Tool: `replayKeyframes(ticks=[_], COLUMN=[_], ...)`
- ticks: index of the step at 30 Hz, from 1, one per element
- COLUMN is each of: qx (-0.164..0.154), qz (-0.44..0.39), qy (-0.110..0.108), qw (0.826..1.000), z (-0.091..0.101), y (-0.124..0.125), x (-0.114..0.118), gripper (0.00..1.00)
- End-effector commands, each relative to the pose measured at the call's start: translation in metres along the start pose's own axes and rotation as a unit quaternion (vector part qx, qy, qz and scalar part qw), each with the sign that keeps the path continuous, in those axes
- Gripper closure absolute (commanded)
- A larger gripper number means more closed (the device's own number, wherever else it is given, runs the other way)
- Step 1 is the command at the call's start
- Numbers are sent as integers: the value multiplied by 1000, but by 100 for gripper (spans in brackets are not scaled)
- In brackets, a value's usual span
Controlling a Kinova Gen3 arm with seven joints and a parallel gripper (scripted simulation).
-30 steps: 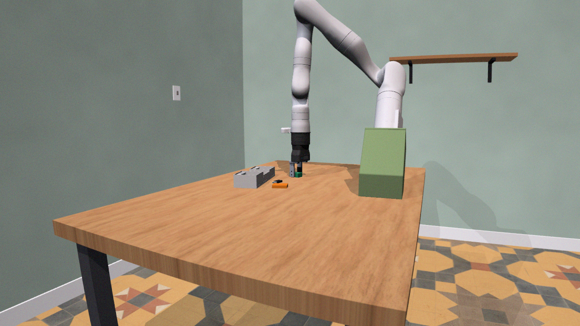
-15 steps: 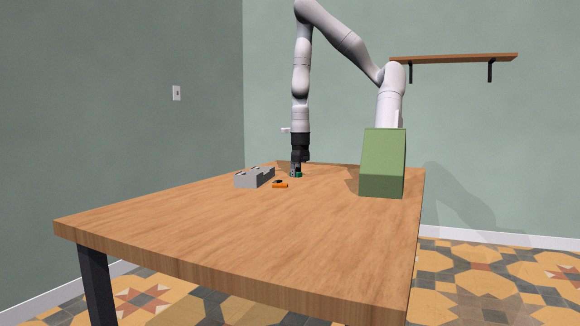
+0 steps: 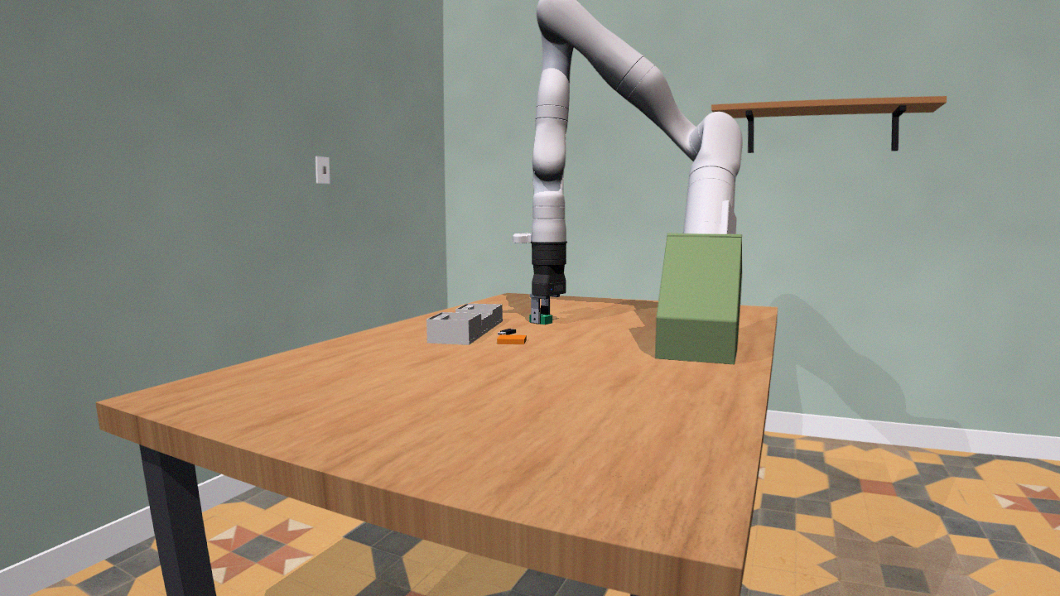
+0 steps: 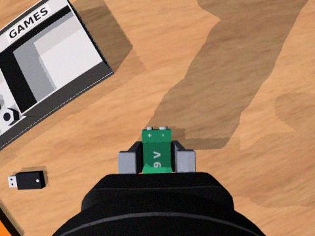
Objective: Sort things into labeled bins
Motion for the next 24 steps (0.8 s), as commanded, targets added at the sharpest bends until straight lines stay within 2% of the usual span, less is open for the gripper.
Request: replayKeyframes(ticks=[1,6,17,19,24], qx=[1,1,1,1,0], qz=[0,0,0,0,0], qy=[0,0,0,0,0], qw=[1000,1000,1000,1000,1000], z=[0,0,37,37,54], y=[0,0,0,0,0], x=[0,0,0,0,0], gripper=[50,50,50,50,50])
Point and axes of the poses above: the point where the finger pads meet when closed, its own z axis back along the fingers, its own x axis across the jaws, y = z × x, the point moved 6 cm from there along z, back along the fingers, and after that the axes turned 3 degrees about z, right-handed, at the moved point
